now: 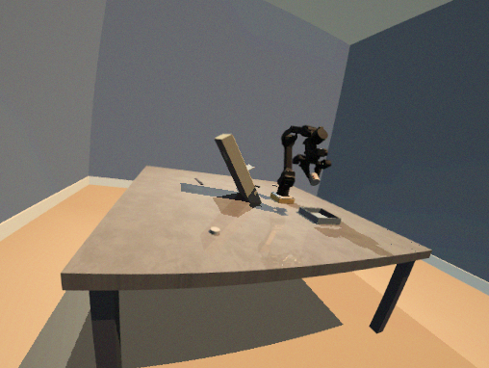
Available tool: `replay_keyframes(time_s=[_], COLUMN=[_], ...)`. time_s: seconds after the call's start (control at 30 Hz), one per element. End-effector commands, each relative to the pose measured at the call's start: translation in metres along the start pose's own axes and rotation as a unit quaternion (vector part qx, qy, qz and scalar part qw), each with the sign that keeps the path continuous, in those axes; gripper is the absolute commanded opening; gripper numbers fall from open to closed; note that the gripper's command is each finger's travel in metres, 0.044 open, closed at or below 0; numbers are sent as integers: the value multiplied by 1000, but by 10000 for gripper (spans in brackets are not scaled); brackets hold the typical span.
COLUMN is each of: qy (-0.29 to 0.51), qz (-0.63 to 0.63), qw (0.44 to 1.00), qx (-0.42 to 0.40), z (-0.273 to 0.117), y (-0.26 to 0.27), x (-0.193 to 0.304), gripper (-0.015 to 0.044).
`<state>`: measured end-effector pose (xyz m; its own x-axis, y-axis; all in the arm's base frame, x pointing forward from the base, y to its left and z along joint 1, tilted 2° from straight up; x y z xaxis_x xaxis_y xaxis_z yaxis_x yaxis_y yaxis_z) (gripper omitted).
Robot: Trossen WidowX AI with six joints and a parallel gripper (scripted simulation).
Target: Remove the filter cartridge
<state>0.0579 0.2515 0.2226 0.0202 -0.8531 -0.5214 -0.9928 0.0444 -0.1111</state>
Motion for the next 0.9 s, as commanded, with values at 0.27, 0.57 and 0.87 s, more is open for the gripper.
replay_keyframes(time_s=[0.27,0.57,0.87], qy=[-15,-21,-22], qz=[-91,-150,-152], qw=[995,985,985], qx=[-49,-84,-84], z=[37,57,76], y=[58,97,101], x=[16,37,45], gripper=[0,0,0])
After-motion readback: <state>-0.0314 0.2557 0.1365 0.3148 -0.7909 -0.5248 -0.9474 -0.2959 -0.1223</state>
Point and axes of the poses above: the point midway between the two fingers, 35 mm back from their tips, its own z axis out along the fingers, its own y axis across the jaws, x = y × z, the point moved 2 cm from there along -z, back along the fingers, and after that the axes turned 11 degrees about -z, right-handed, at the moved point
